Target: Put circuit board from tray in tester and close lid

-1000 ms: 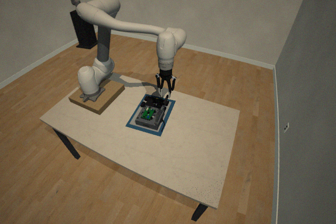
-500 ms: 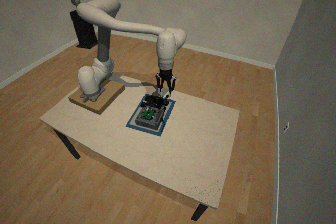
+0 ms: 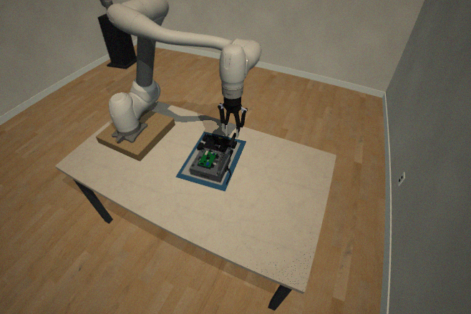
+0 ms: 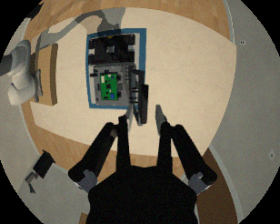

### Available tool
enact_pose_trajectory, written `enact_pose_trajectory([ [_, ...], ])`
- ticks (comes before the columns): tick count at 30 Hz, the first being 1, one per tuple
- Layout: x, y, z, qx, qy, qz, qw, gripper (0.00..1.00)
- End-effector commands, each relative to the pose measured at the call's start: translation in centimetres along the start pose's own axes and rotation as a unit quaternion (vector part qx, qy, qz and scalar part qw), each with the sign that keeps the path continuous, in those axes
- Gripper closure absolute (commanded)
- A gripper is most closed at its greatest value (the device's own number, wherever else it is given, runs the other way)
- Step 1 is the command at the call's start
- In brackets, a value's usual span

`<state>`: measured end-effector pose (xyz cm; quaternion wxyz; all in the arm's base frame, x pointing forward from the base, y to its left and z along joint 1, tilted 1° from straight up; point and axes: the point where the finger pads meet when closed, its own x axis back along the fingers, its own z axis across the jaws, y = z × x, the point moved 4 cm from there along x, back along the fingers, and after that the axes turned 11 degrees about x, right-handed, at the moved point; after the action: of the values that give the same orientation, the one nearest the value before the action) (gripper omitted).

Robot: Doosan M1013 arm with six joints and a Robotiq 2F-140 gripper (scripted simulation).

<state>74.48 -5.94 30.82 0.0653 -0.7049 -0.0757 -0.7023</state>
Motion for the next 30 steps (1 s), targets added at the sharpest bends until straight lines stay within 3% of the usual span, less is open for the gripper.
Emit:
enact_pose_trajectory([
  [1, -0.1, 0.0, 0.0, 0.0, 0.0, 0.0, 1.0, 0.7],
  [30, -3.7, 0.0, 0.0, 0.0, 0.0, 0.0, 1.0, 0.7],
])
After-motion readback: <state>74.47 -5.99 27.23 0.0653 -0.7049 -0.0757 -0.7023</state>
